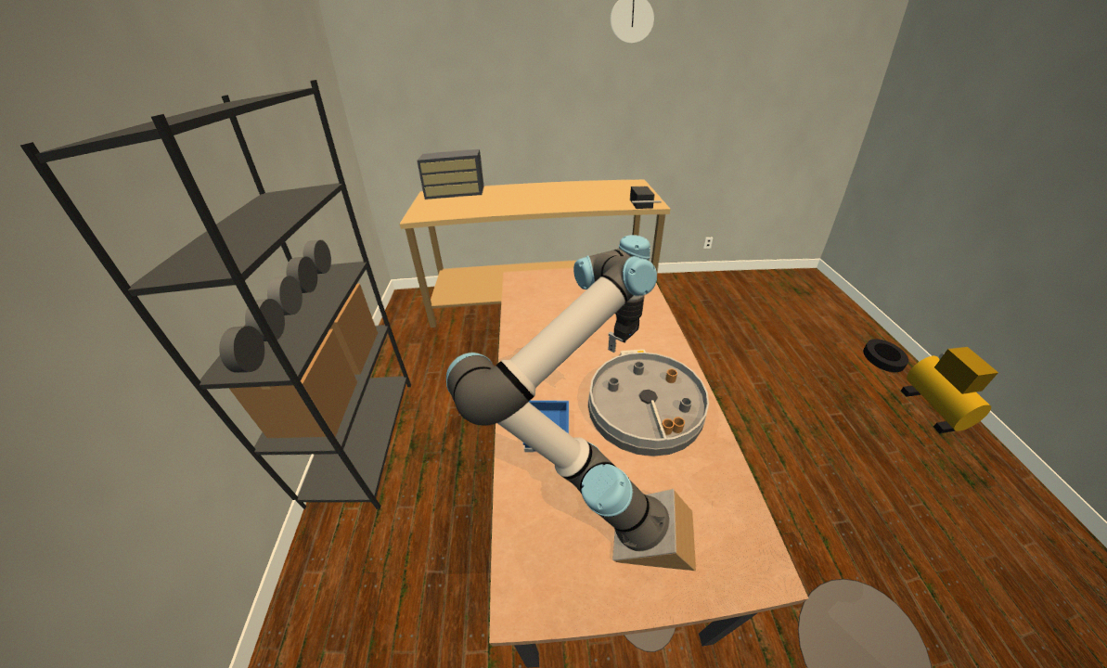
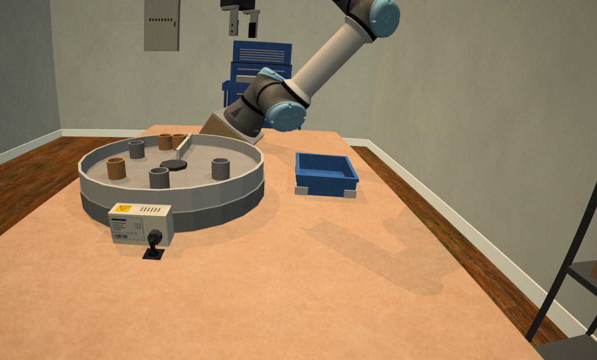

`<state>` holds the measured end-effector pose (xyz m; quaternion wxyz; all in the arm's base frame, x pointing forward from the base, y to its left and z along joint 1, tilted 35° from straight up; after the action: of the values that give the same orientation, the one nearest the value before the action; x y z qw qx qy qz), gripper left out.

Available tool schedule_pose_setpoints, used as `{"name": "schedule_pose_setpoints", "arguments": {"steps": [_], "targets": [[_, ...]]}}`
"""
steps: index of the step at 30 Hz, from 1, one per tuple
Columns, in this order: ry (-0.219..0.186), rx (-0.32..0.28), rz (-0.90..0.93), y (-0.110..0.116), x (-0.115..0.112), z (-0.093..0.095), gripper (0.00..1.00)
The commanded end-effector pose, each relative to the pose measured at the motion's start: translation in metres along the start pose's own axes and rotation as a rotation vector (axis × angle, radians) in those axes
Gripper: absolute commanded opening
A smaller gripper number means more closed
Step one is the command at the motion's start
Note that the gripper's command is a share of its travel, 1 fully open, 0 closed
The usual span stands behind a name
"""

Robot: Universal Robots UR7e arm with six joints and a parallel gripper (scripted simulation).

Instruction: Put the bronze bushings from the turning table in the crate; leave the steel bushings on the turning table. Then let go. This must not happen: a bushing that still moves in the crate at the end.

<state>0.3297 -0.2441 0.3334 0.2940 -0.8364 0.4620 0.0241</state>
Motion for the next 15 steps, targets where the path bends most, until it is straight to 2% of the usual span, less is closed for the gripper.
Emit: {"name": "schedule_pose_setpoints", "arguments": {"steps": [1, 5, 10, 15], "targets": [[0.004, -0.001, -0.001, 0.002, 0.001, 0.001, 1.0], [0.004, -0.001, -0.001, 0.002, 0.001, 0.001, 1.0], [0.003, 0.001, -0.002, 0.037, 0.017, 0.034, 1.0], [0.003, 0.001, -0.002, 0.037, 0.017, 0.034, 1.0]]}}
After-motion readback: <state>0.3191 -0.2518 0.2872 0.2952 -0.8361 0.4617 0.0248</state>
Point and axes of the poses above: the point where the finger pads meet when closed, its own z axis out along the fingers, its own x axis across the jaws, y = z × x, the point moved 2 cm from there along -z, back along the fingers, and after that the axes turned 2 degrees about z, right-handed, at the moved point
